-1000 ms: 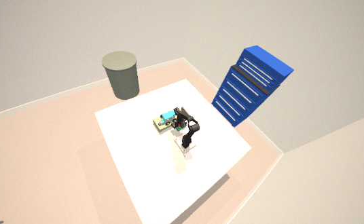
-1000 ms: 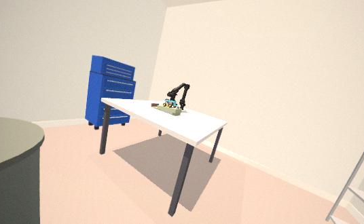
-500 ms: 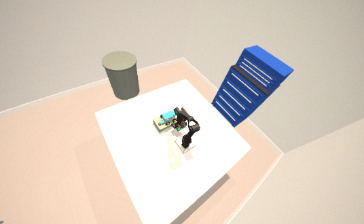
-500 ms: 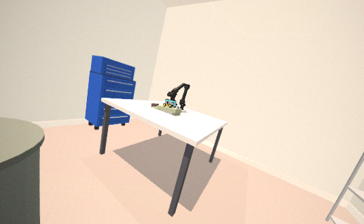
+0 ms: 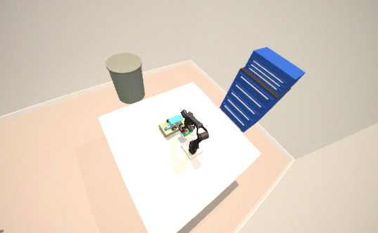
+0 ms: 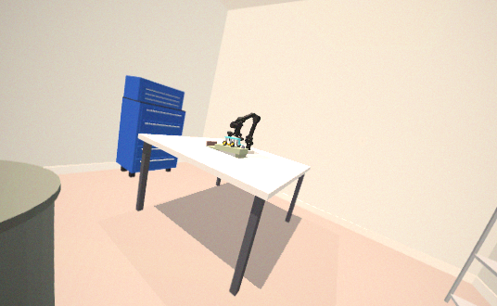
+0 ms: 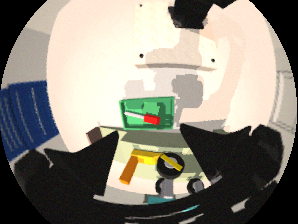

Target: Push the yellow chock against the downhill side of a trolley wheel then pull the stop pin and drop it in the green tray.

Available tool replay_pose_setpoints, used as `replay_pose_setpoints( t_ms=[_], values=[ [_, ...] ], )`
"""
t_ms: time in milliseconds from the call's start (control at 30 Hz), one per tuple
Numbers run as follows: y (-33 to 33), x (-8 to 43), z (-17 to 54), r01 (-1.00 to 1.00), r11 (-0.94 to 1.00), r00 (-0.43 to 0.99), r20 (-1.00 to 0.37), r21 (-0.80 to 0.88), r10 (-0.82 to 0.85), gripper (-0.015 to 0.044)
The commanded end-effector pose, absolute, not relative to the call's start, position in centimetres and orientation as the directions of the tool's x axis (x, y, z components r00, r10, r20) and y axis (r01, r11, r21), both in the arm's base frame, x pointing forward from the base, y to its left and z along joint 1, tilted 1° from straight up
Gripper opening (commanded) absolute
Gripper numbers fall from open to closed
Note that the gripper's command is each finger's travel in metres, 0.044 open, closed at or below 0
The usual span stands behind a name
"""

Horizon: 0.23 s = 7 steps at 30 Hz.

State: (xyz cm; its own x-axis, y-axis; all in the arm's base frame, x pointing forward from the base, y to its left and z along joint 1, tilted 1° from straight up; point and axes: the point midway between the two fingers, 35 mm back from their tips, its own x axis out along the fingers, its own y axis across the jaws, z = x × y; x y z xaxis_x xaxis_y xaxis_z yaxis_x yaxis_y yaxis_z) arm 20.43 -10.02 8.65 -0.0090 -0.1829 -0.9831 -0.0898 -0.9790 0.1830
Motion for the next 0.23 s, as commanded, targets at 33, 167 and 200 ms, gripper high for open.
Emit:
replay_pose_setpoints(
  t_ms=[33,167,200],
  values=[
    [-10.0,20.4,10.5,-0.096,-0.977,-0.004,-0.982,0.19,-0.19,0.044],
    [-10.0,20.3,11.6,-0.096,-0.977,-0.004,-0.982,0.19,-0.19,0.044],
    [-10.0,20.3,11.9,-0.096,-0.977,-0.004,-0.982,0.19,-0.19,0.044]
  ],
)
